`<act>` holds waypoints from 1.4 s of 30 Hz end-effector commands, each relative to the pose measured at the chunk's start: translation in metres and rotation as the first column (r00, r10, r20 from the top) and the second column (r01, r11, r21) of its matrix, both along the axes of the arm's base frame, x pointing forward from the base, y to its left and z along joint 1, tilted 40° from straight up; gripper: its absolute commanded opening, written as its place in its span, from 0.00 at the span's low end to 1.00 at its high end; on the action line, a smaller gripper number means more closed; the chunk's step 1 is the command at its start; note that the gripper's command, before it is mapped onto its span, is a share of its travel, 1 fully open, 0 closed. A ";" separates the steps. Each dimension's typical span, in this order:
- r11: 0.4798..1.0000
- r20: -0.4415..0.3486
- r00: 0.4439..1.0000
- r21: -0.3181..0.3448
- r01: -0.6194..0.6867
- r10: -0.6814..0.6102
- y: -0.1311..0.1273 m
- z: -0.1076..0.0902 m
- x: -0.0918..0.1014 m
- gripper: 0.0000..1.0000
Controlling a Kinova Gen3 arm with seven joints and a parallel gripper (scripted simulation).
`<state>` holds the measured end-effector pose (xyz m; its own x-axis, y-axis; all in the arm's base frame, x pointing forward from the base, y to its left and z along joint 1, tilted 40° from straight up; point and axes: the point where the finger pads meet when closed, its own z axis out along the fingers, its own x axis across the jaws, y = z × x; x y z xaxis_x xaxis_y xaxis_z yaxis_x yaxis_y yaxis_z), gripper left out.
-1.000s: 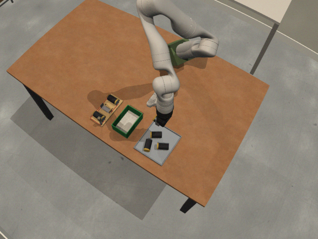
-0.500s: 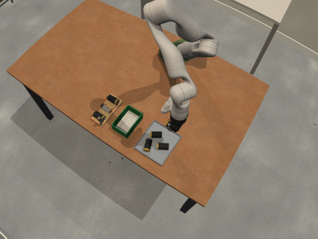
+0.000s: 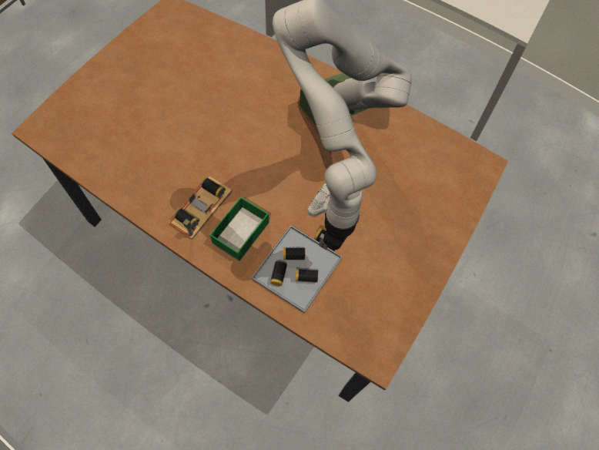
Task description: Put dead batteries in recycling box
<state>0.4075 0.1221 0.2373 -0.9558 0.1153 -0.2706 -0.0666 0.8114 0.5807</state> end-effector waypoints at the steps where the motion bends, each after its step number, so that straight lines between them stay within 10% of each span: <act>1: 1.000 0.001 1.000 0.000 0.000 0.000 0.000 0.000 0.000 0.57; 25: 1.000 0.001 1.000 0.000 0.000 0.000 0.002 -0.002 0.001 0.57; 42: 1.000 0.001 1.000 0.000 0.000 0.000 0.033 -0.044 0.017 0.57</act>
<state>0.4263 0.1460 0.1950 -0.9534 0.1329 -0.2709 -0.0521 0.8118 0.5816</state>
